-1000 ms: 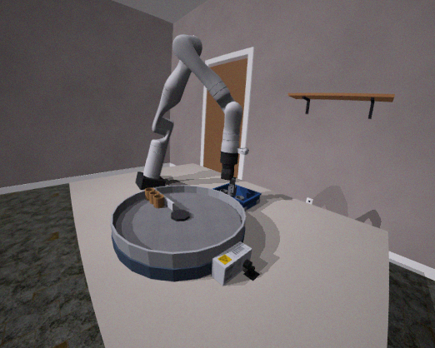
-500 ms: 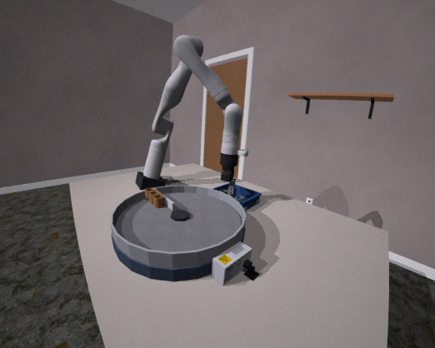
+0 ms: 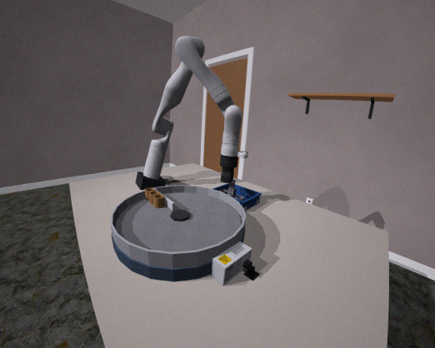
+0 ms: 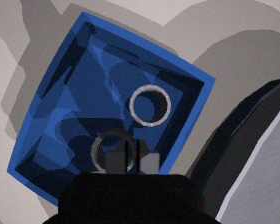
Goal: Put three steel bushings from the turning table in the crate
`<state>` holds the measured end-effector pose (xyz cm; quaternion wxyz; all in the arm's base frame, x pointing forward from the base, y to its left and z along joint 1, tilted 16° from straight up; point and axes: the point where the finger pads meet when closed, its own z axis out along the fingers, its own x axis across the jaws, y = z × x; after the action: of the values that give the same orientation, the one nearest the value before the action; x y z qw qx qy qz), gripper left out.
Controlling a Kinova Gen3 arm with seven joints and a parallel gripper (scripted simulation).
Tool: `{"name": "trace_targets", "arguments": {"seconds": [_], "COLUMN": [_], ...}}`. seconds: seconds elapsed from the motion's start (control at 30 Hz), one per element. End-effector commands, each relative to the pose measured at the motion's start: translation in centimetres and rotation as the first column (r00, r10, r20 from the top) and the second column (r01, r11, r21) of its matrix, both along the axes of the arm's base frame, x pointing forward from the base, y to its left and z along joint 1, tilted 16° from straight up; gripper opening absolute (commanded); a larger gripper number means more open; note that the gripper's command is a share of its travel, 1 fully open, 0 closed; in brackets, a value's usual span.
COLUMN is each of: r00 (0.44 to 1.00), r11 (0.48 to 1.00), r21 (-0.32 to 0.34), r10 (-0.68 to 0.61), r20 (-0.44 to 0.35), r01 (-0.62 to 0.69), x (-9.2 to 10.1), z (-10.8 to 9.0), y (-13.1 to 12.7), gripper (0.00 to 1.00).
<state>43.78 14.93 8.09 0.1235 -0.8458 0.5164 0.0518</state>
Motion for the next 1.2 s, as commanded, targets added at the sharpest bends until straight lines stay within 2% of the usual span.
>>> {"name": "trace_targets", "arguments": {"seconds": [0.0, 0.27, 1.17], "r00": [1.0, 1.0, 1.0], "r11": [1.0, 1.0, 1.0], "r21": [0.001, 0.0, 0.002], "r10": [-0.002, 0.0, -0.006], "r20": [0.003, 0.002, 0.006], "r01": [0.002, 0.0, 0.006], "x": [0.1, 0.1, 0.26], "z": [-0.12, -0.8, -1.11], "y": [0.05, 0.24, 0.3], "gripper": [0.0, 0.0, 0.0]}}
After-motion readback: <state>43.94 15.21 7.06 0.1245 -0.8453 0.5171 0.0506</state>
